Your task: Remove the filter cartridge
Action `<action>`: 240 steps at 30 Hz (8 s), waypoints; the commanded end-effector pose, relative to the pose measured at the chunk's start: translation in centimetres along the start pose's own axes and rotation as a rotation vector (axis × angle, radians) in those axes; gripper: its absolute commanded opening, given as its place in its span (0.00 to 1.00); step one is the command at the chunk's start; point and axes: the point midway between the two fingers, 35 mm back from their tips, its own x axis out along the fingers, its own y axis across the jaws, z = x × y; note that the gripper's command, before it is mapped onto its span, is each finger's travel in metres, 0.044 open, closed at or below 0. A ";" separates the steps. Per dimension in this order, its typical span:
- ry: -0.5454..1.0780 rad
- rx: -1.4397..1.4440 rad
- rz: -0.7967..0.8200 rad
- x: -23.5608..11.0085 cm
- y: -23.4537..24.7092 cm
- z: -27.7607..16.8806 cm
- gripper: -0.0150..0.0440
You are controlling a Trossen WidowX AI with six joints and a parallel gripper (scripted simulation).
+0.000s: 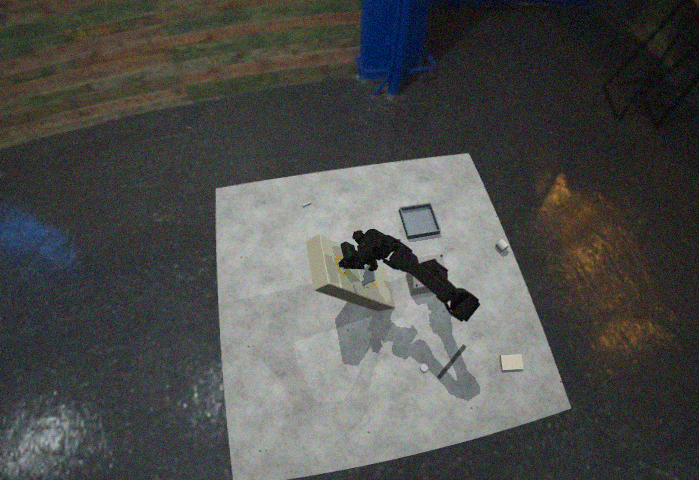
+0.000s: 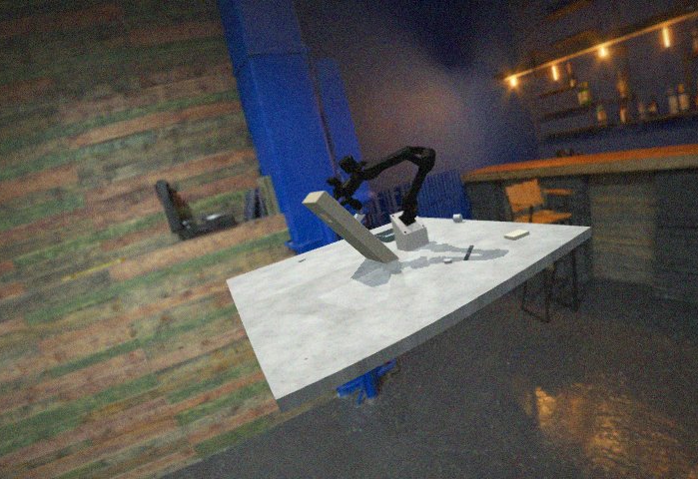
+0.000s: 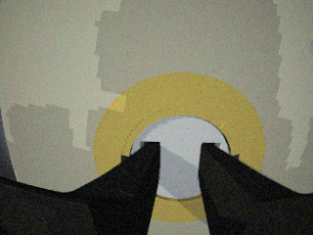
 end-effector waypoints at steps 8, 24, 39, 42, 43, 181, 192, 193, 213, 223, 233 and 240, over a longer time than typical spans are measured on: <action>0.005 -0.024 -0.015 0.9 -0.1 -0.2 0.25; -0.009 -0.013 -0.023 -2.8 -0.1 0.5 0.25; 0.002 -0.021 -0.019 -7.2 -0.1 -0.1 0.25; 0.002 -0.021 -0.019 -7.2 -0.8 -0.1 0.25; 0.002 -0.021 -0.019 -7.1 -1.1 -0.1 0.25; 0.001 -0.022 -0.021 -7.4 0.5 0.0 0.51; -0.006 -0.043 -0.043 -11.4 6.2 0.6 0.91; -0.005 -0.082 -0.053 -11.3 5.9 0.6 0.87; 0.367 -1.466 -0.339 -8.4 -5.3 -1.0 0.77; 0.367 -1.467 -0.340 -8.2 -5.4 -1.0 0.77; 0.365 -1.467 -0.342 -6.7 -6.1 -0.9 0.77; 0.365 -1.468 -0.341 -5.6 -6.5 -1.0 0.77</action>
